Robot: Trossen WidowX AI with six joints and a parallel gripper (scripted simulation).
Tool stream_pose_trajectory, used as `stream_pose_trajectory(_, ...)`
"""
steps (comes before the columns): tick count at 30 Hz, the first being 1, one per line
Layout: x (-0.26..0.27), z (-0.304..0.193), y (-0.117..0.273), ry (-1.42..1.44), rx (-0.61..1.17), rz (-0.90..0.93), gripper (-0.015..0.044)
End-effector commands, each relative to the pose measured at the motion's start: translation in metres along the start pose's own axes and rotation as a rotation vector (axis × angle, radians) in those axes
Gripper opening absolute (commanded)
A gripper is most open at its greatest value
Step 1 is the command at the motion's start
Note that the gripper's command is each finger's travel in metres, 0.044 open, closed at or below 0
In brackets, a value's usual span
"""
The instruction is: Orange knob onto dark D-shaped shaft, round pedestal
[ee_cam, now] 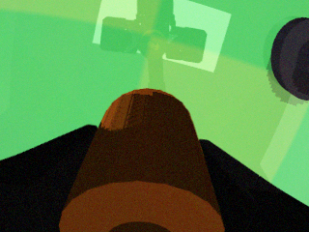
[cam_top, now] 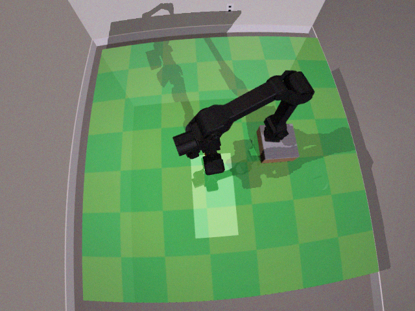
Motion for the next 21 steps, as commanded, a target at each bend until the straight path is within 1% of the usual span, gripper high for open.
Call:
stream_pose_trajectory(1, -0.006, 0.004, 0.001, -0.015, -0.003, 0.006, 0.0)
stream_pose_trajectory(21, -0.05, 0.027, -0.015, -0.032, -0.001, 0.013, 0.0)
Point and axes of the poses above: the point midway between the two fingers, 35 mm back from their tips, its own y axis back along the fingers, its own x axis across the jaws, z = x × y, the point moved 10 cm from there along y, back along the fingers, and after that the axes turned 6 degrees about -y, right-handed, at the moved point
